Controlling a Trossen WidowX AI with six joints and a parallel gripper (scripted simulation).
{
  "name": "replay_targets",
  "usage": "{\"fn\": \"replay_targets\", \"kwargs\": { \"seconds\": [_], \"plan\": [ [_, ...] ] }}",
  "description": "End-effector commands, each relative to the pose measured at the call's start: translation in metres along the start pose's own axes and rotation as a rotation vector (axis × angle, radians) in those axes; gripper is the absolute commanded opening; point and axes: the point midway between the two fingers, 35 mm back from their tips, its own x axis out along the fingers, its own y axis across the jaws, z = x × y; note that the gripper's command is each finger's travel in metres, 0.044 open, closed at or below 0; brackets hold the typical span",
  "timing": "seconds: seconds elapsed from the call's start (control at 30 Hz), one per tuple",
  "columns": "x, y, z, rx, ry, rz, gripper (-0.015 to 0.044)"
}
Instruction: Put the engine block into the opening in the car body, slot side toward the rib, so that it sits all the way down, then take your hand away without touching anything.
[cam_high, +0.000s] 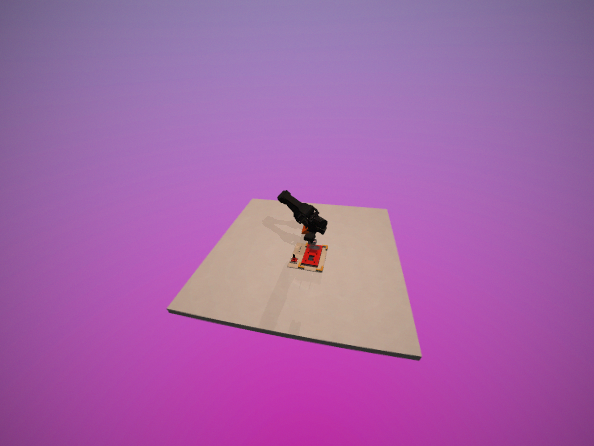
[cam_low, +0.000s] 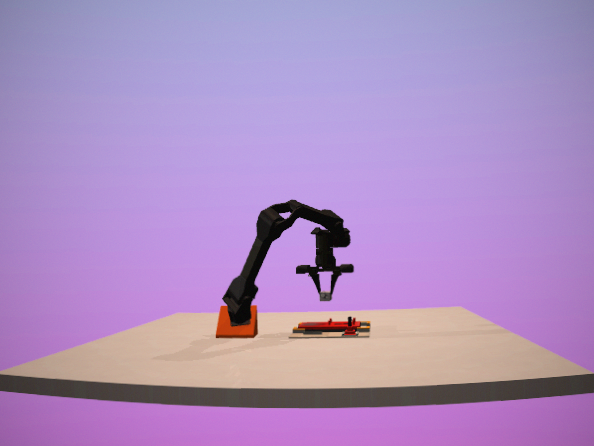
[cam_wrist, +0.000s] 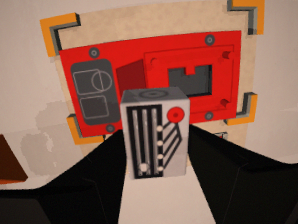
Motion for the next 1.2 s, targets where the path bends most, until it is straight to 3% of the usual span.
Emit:
{"fn": "replay_targets", "kwargs": {
  "seconds": [0.0, 1.17],
  "plan": [
    [0.004, -0.005, 0.001, 0.135, 0.000, -0.005, 0.0000],
    [0.051, -0.046, 0.006, 1.329, 0.004, -0.012, 0.0000]
  ]
}}
